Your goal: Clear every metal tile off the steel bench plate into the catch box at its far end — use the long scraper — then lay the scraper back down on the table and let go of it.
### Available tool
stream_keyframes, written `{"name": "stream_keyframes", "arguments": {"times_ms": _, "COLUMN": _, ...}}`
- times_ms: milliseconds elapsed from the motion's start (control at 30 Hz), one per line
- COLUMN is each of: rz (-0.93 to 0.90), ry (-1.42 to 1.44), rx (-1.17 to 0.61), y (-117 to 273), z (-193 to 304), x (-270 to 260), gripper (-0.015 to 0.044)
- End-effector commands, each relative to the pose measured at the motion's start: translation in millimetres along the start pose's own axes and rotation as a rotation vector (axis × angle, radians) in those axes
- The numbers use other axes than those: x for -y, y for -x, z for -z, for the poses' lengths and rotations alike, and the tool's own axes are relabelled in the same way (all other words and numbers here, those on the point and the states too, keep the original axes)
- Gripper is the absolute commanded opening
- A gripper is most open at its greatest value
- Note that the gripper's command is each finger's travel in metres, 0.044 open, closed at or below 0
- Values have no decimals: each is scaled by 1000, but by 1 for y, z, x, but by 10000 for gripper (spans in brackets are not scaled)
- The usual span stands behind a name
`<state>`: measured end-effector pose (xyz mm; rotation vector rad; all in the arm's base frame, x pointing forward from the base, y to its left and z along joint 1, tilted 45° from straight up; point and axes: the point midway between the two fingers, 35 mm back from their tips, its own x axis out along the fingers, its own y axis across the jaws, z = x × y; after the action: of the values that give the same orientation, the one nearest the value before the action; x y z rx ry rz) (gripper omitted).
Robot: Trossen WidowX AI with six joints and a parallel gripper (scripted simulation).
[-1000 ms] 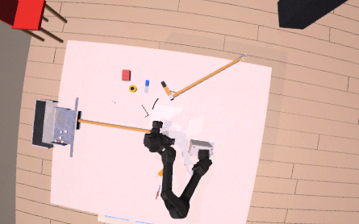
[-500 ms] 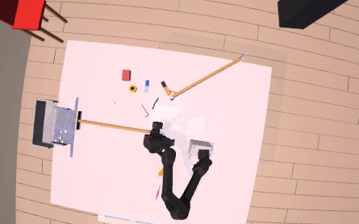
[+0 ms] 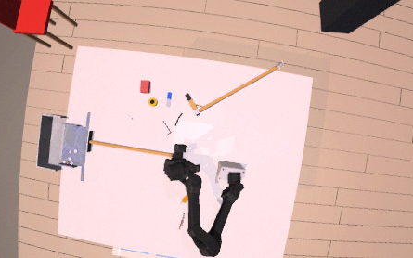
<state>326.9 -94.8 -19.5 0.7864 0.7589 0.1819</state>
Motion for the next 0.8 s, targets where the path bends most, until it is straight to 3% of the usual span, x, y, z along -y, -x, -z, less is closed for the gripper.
{"name": "stream_keyframes", "arguments": {"times_ms": 0, "rz": 3, "ry": 0, "rx": -1, "y": 1, "z": 1, "x": -6, "gripper": 0}}
{"name": "stream_keyframes", "arguments": {"times_ms": 767, "rz": 4, "ry": -1, "rx": -2, "y": 2, "z": 2, "x": -37, "gripper": 0}}
